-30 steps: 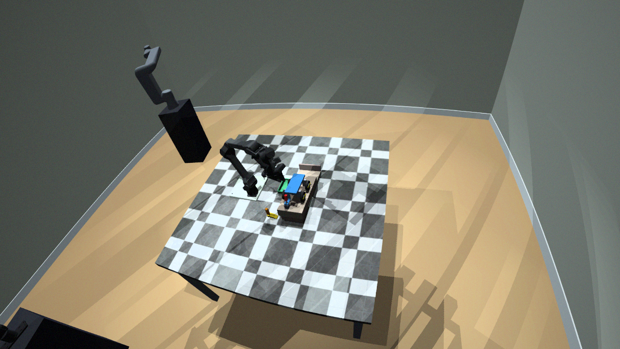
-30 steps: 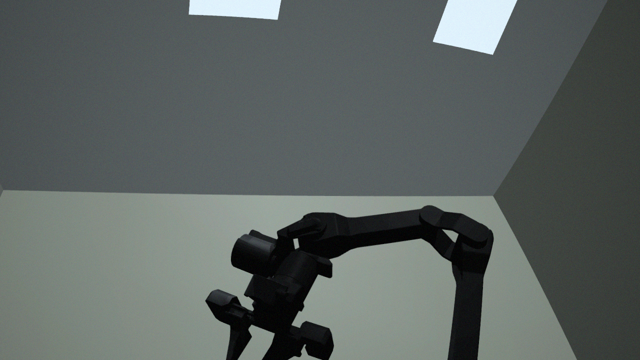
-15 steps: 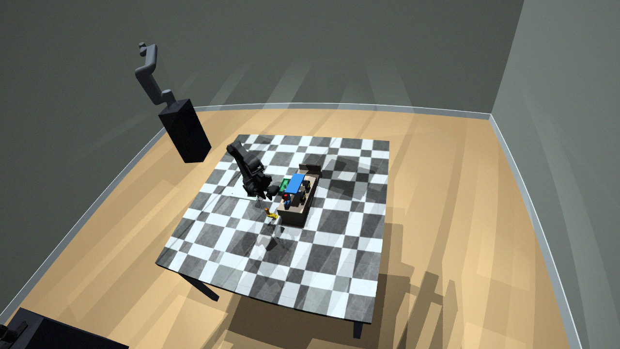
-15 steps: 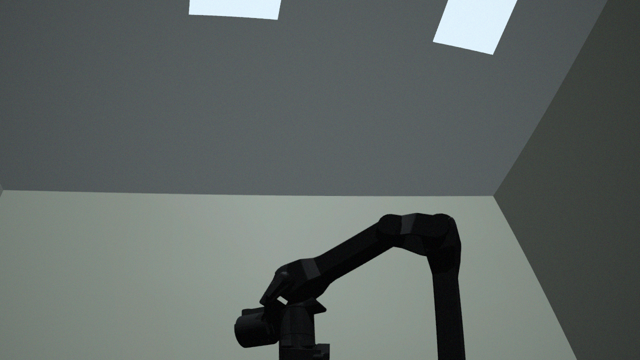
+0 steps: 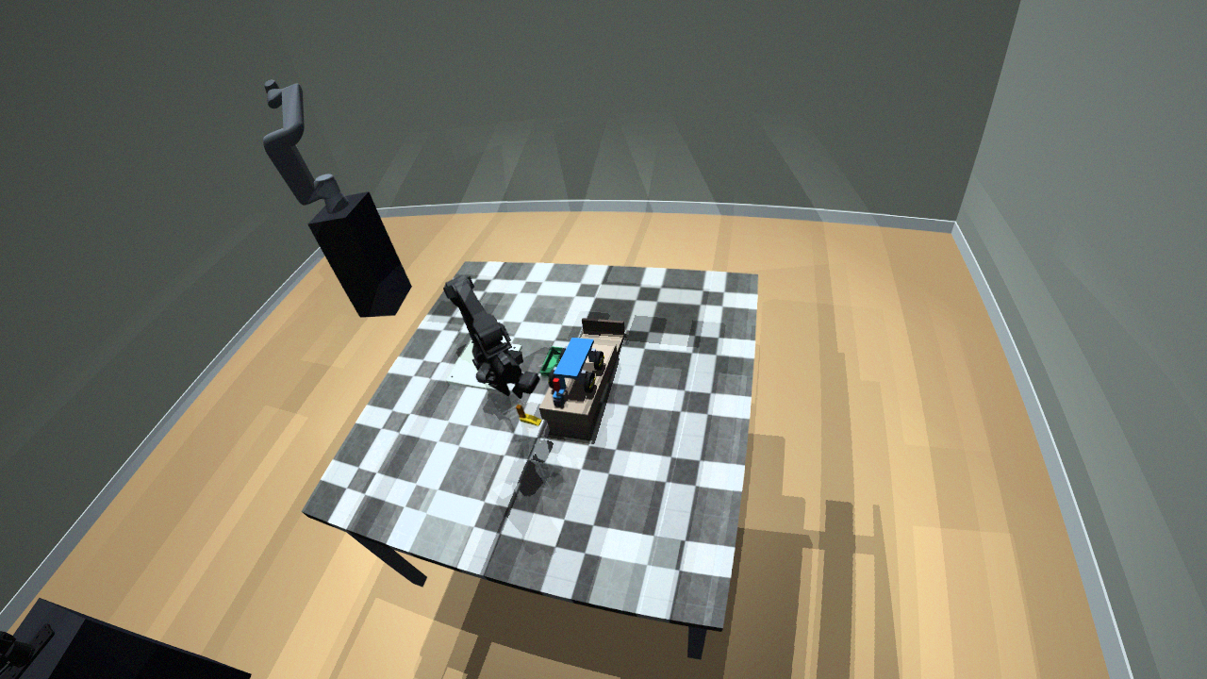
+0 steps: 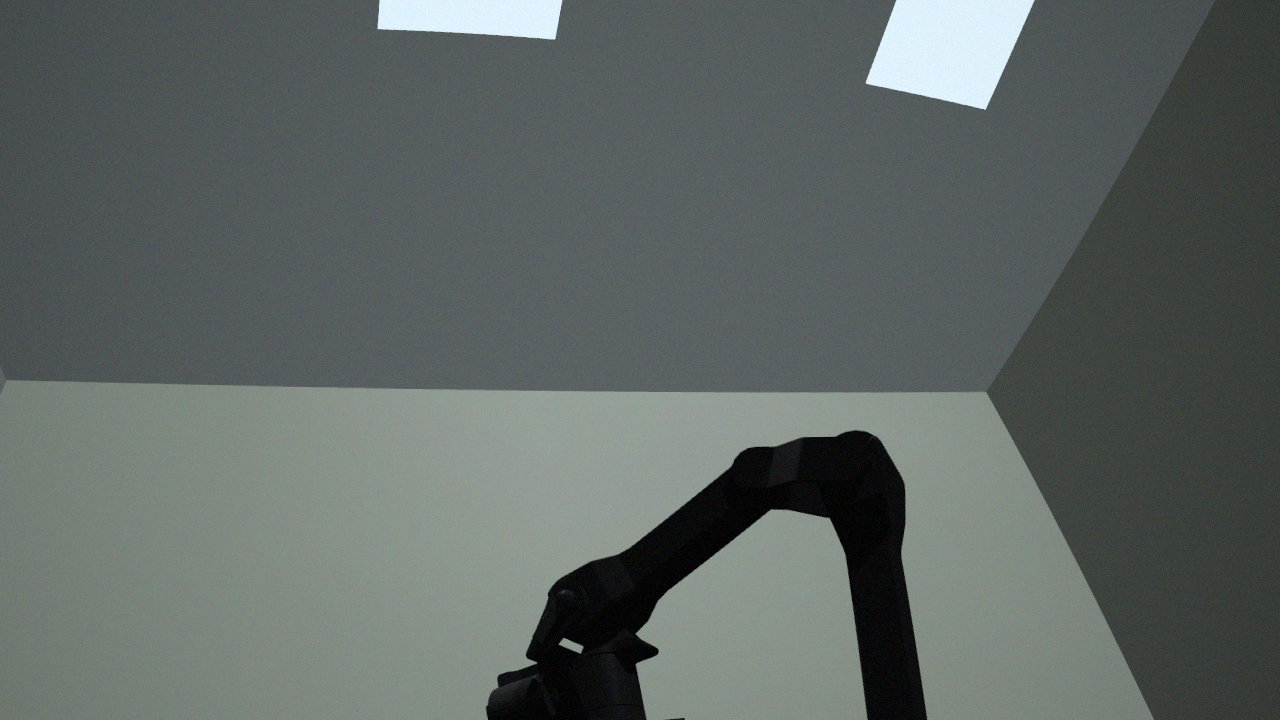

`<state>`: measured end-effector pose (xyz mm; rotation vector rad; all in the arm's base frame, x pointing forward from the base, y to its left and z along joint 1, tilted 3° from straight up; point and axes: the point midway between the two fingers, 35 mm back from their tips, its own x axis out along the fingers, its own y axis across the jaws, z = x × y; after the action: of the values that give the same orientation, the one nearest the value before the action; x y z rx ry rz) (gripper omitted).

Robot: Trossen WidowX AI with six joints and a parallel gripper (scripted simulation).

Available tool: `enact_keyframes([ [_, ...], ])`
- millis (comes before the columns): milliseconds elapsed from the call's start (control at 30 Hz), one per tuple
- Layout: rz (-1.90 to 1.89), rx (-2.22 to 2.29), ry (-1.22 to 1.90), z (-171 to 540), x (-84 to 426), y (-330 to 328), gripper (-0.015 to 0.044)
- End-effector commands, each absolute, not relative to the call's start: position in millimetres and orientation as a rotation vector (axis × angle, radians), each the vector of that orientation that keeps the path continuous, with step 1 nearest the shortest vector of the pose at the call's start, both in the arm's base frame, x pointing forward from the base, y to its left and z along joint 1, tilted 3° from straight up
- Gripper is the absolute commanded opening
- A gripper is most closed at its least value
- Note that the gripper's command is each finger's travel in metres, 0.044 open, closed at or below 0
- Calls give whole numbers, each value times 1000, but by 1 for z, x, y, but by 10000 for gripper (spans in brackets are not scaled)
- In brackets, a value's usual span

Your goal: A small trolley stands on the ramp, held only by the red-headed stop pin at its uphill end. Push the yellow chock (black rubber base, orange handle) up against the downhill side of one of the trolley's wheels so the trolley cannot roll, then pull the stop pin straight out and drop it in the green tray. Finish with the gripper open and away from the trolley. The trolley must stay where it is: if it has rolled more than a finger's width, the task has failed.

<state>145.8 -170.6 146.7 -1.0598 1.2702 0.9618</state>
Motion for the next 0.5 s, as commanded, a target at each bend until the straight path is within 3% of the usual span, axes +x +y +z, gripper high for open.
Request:
enact_keyframes([
  [0, 974, -1055, 1275, 132, 145, -171, 190],
  [467, 975, -1055, 1275, 108, 145, -171, 190],
])
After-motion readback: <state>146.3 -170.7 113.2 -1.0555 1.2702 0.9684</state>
